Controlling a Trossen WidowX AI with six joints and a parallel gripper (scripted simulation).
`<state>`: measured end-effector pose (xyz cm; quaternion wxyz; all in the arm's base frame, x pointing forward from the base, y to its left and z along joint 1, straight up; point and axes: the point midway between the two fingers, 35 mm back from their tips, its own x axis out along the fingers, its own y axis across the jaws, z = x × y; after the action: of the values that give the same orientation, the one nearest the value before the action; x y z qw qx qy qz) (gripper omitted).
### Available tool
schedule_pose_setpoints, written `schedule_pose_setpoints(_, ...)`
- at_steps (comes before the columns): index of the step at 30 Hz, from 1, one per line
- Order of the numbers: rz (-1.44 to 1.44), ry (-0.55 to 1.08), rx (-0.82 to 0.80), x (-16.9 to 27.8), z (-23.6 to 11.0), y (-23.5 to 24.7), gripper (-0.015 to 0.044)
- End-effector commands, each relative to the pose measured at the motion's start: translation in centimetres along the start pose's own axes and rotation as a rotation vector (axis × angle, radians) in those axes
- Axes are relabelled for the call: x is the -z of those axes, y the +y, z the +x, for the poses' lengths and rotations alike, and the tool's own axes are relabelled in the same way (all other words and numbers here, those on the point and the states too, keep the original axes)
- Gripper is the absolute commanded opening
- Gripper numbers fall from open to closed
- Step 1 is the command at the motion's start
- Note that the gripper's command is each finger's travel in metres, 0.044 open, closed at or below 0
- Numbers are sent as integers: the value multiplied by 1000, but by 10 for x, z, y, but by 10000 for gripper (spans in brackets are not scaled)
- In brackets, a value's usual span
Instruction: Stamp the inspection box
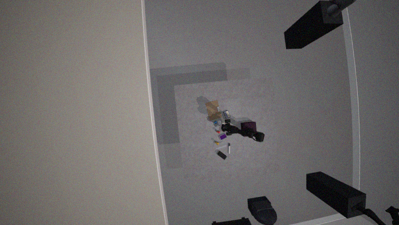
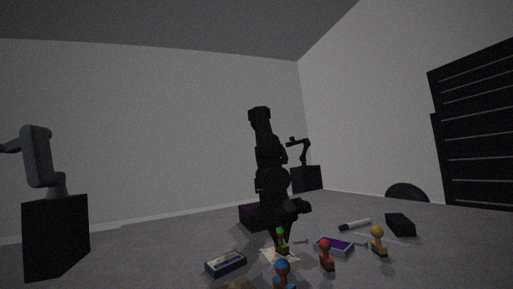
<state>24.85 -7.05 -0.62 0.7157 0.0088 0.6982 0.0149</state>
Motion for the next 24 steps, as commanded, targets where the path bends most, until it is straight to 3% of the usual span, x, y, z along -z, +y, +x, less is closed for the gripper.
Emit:
schedule_pose_setpoints(1,0,9,-1,3,3,0,0)
schedule_pose_setpoints(24,0,9,-1,3,6,0,0)
